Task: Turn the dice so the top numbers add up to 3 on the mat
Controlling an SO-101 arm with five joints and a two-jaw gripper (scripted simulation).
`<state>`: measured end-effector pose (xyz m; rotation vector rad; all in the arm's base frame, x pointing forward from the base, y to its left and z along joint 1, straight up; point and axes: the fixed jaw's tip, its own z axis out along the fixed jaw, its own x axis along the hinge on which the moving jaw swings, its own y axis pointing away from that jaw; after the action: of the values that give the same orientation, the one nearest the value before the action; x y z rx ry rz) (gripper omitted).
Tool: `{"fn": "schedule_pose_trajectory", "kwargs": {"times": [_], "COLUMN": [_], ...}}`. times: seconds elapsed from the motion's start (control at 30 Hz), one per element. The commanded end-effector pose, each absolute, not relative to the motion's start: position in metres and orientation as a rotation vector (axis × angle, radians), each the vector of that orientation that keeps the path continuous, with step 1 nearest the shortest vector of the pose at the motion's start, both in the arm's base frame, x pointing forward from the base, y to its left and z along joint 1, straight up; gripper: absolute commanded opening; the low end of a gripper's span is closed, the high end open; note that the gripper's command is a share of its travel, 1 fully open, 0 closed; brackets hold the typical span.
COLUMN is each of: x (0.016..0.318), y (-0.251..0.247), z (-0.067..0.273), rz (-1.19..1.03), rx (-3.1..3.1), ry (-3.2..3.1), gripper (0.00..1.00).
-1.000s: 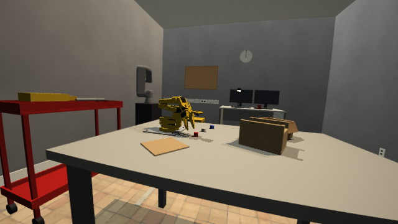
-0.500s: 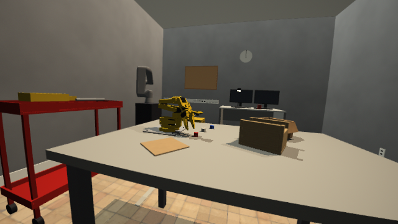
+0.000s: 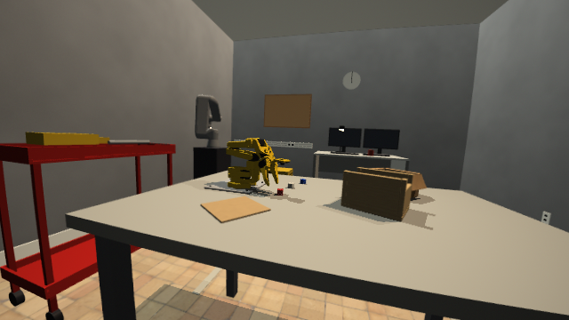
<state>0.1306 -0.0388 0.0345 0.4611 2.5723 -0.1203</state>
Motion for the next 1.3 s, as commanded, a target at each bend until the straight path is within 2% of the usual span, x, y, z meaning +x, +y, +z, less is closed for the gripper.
{"fn": "schedule_pose_trajectory", "kwargs": {"times": [0.0, 0.87, 1.27], "x": [0.128, 0.159, 0.161], "y": [-0.037, -0.046, -0.045], "z": [0.031, 0.031, 0.031], "rz": [-0.112, -0.119, -0.114], "rx": [0.453, 0.444, 0.427], "ry": [2.591, 2.524, 2.522], "gripper": [0.28, 0.28, 0.28]}}
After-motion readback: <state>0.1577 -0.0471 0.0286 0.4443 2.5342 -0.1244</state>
